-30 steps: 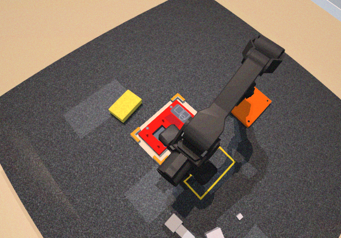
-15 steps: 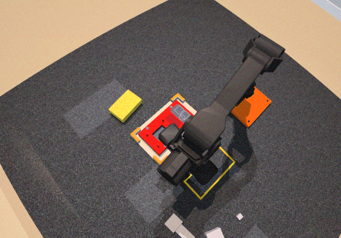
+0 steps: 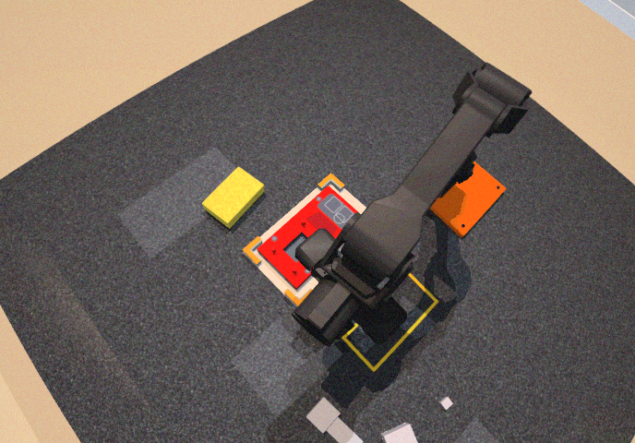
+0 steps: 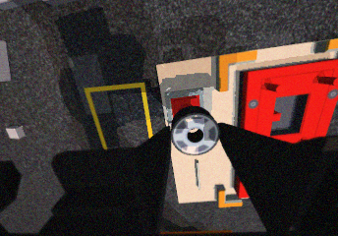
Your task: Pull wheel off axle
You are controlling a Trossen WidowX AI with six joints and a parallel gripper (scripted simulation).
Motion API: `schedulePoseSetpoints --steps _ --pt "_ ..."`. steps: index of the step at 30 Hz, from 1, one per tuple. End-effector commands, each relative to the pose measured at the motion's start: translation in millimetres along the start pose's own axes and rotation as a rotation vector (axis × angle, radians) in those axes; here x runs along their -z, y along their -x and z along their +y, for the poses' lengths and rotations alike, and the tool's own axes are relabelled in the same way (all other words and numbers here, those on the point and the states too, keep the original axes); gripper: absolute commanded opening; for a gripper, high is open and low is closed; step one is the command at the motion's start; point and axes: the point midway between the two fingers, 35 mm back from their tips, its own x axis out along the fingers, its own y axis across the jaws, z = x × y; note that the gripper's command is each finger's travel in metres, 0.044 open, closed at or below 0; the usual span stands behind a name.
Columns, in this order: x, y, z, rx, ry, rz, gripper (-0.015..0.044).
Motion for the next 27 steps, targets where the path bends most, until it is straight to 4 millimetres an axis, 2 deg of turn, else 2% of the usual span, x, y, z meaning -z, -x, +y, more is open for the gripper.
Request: schedulePoseSetpoints --steps 1,11,12,13,27 --pt "-1 4 0 -0.004 0.005 -0.001 0.0" --pt "1 34 -1 -0.004 0.005 -0.001 0.0" --pt "1 35 -1 -0.004 0.005 -0.001 0.0" --pt "1 28 0 0.0 0.0 0.002 0.0" --pt "26 32 51 -0.006 0.003 0.002 0.0"
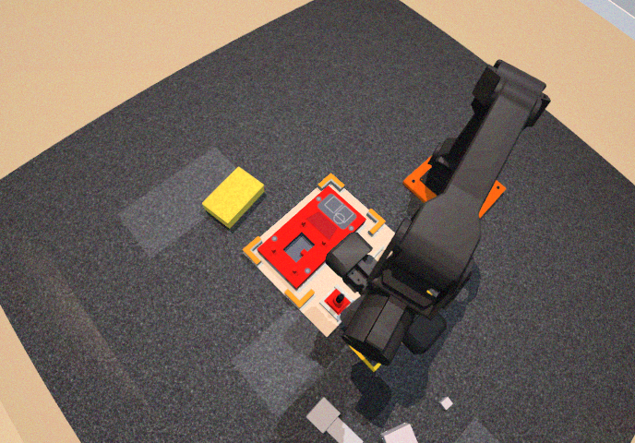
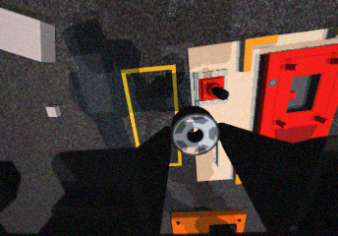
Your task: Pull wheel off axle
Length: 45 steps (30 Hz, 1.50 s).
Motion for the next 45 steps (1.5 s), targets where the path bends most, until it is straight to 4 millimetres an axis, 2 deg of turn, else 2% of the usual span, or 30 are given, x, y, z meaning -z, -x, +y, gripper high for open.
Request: schedulePoseSetpoints --steps 1,13,18,27,45 --pt "9 -1 12 -0.001 -0.005 0.007 0.0" --pt "37 2 51 -0.006 -0.002 0.008 0.0" --pt "39 -1 54 -0.006 -0.002 0.008 0.0" --pt "39 -20 54 -0.006 -0.002 0.008 0.0" --pt "40 -101 54 -0.006 -0.002 0.008 0.0"
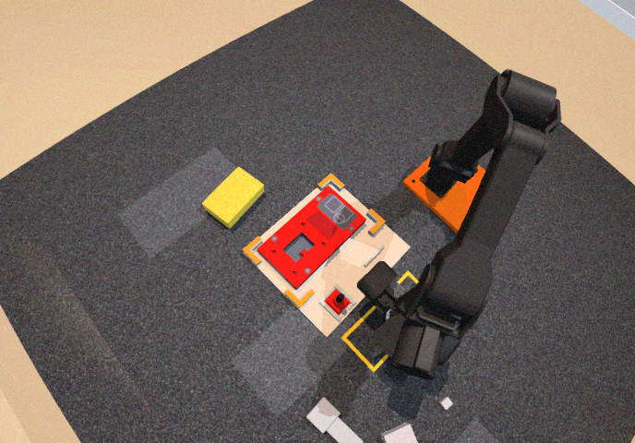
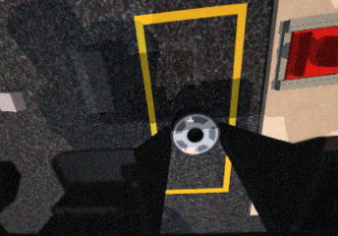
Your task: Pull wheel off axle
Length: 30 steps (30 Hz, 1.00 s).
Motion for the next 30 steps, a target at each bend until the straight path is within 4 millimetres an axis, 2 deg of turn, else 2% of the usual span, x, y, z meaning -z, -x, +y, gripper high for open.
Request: schedulePoseSetpoints --steps 1,3,14,17,22,24,25,29,30 --pt "4 -12 -1 0.001 -0.001 0.01 0.0" --pt "4 -12 -1 0.001 -0.001 0.01 0.0" --pt "2 -6 -1 0.003 0.0 0.008 0.0289" --pt "1 9 0 0.003 -0.001 0.008 0.03" --pt "1 50 -1 0.001 -0.001 0.01 0.03" --pt "2 51 -1 0.001 -0.001 0.01 0.03" --pt "2 44 -1 0.003 0.001 0.006 0.0326" --pt "25 64 -12 0.003 0.001 0.009 0.0431" --pt "33 69 -15 0.003 0.0 0.01 0.044"
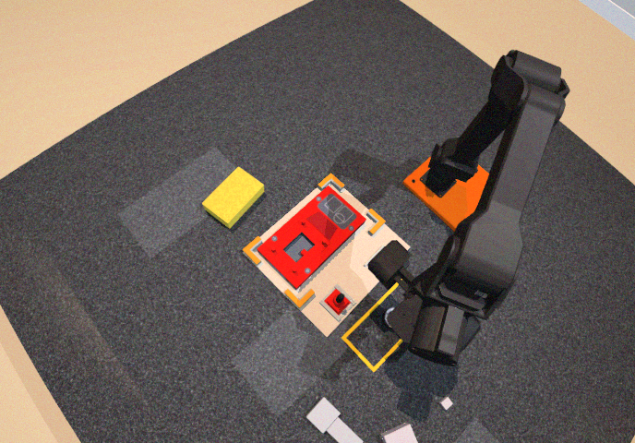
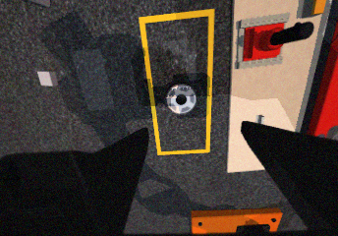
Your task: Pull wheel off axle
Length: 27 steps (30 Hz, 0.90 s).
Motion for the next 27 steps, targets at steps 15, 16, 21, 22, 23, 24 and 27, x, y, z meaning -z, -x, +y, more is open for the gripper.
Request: schedulePoseSetpoints --steps 15,16,21,22,23,24,27 --pt "67 39 -29 0.001 -0.004 0.01 0.044" --pt "67 39 -29 0.001 -0.004 0.01 0.044" --pt "67 39 -29 0.001 -0.004 0.01 0.044" --pt "67 39 -29 0.001 -0.004 0.01 0.044" --pt "67 39 -29 0.001 -0.004 0.01 0.044" --pt "67 39 -29 0.001 -0.004 0.01 0.044" --pt "67 39 -29 0.001 -0.004 0.01 0.044"
